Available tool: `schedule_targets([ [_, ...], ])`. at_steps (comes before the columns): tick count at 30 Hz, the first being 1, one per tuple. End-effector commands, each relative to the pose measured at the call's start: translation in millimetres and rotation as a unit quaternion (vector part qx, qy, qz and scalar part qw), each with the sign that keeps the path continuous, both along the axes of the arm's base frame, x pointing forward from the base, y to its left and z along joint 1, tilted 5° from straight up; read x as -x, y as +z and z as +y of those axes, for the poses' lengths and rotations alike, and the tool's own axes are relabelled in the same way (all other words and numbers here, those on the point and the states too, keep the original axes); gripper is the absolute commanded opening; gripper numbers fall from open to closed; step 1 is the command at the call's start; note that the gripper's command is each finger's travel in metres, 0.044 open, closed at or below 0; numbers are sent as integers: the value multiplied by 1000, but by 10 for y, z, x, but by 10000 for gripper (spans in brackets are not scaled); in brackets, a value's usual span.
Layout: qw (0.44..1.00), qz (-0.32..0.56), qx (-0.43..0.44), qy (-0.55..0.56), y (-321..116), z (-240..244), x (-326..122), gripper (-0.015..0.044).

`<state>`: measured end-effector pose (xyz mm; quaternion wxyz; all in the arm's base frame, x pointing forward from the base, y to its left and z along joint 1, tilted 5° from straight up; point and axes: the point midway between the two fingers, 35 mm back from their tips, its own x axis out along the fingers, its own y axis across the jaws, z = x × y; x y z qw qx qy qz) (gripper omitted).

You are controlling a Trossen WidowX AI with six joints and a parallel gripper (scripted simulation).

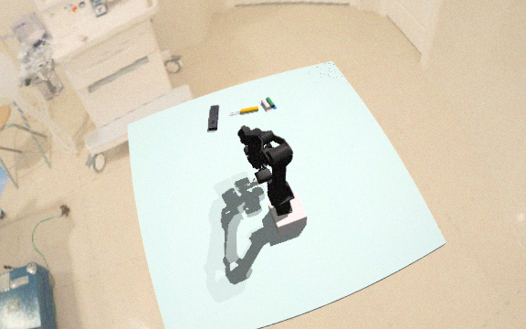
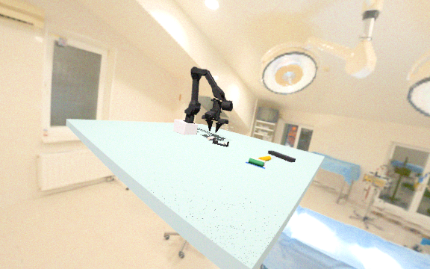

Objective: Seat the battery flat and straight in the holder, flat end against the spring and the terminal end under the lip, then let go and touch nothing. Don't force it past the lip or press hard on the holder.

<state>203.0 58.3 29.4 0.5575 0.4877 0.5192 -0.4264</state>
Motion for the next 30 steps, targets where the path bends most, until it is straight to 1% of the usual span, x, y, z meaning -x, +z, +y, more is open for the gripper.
schedule_targets([
  [1,1000,1,-6,-25,-20,3,-1,237],
  [6,1000,1,-6,-25,-44,5,-6,237],
  [30,1000,1,-5,-25,-425,20,-47,237],
])
